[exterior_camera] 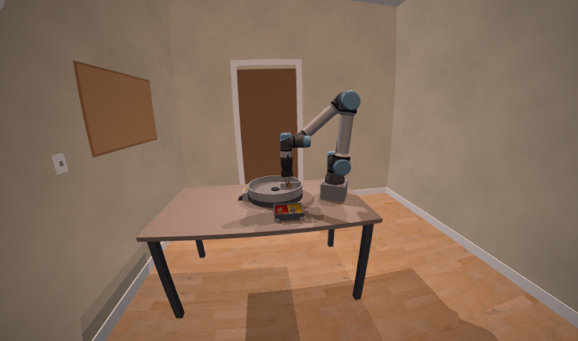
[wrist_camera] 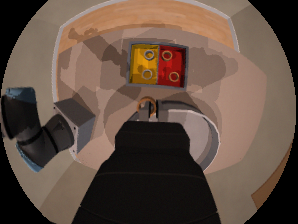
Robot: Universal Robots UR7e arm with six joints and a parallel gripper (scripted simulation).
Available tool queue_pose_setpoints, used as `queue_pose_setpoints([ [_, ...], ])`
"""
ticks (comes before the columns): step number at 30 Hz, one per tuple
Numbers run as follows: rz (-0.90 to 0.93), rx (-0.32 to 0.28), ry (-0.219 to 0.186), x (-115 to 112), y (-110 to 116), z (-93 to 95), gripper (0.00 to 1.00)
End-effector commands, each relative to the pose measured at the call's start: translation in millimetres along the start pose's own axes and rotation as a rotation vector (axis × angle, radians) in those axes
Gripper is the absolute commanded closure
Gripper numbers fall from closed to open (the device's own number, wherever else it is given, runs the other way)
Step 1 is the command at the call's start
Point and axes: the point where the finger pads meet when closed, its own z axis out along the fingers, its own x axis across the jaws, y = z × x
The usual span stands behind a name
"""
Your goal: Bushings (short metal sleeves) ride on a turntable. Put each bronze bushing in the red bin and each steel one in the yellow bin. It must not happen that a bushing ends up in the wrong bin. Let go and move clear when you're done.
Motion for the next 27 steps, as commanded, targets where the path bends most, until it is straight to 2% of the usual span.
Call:
queue_pose_setpoints([
  [1, 0.002, -0.004, -0.001, 19, -32, 0.7, 1.0],
  [4, 0.002, -0.004, -0.001, 29, -50, 0.7, 1.0],
  [9, 0.002, -0.004, -0.001, 29, -50, 0.7, 1.0],
  [14, 0.002, -0.004, -0.001, 53, -95, 0.7, 1.0],
  [27, 0.002, -0.004, -0.001, 54, -97, 0.7, 1.0],
])
